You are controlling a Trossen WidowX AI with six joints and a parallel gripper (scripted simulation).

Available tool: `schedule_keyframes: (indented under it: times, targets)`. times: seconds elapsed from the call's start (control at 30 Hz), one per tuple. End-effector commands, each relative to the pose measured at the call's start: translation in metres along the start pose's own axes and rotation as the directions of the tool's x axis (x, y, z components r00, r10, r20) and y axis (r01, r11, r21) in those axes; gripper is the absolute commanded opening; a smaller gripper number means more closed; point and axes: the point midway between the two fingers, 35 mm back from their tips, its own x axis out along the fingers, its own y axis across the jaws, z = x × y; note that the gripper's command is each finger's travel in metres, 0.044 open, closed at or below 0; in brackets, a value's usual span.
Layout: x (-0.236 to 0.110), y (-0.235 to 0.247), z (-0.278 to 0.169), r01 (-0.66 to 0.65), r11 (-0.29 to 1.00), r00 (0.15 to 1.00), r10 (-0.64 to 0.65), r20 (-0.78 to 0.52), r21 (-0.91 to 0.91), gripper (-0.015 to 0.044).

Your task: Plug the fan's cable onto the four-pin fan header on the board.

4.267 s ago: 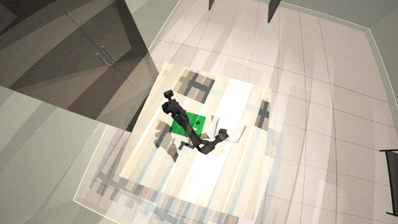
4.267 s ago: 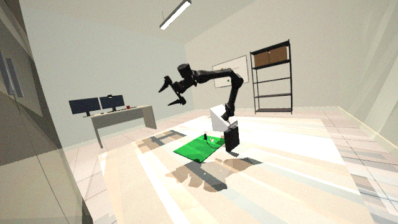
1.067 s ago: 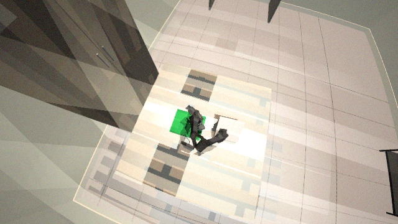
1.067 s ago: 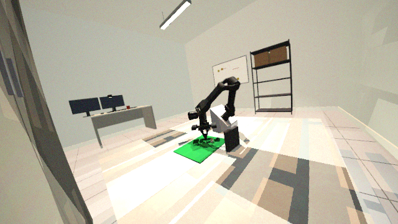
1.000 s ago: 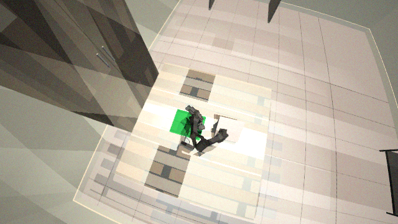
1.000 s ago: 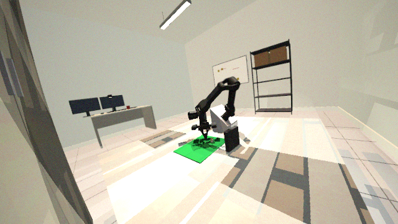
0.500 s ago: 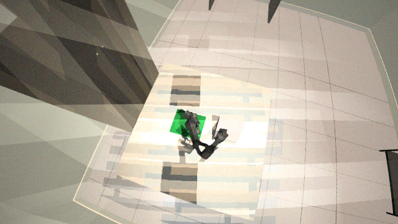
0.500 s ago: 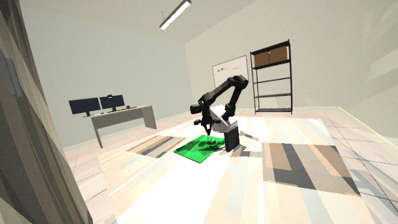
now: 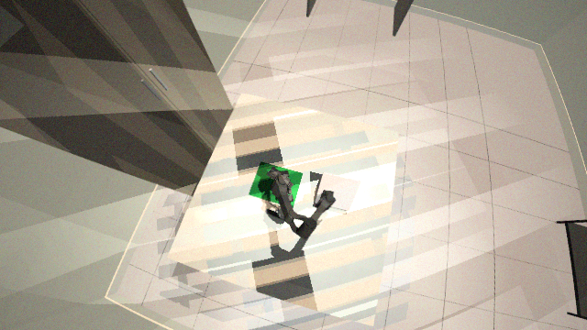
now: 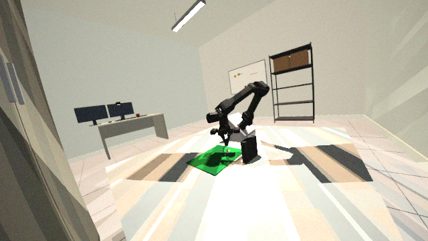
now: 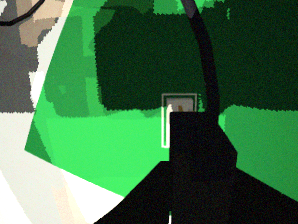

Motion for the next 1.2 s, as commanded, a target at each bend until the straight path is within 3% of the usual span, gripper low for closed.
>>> schedule_keyframes:
  times: [0.0, 0.6, 0.77, 1.17]
  targets:
    - [-0.001, 0.002, -0.003, -0.004, 1.0, 1.0, 0.004, 0.002, 0.008, 0.0]
    - [-0.001, 0.002, -0.007, -0.004, 1.0, 1.0, 0.004, 0.001, 0.003, 0.0]
    - [0.021, 0.002, -0.007, -0.005, 1.0, 1.0, 0.005, 0.002, 0.002, 0.0]
    - [0.021, 0.002, -0.007, -0.005, 1.0, 1.0, 0.005, 0.002, 0.002, 0.0]
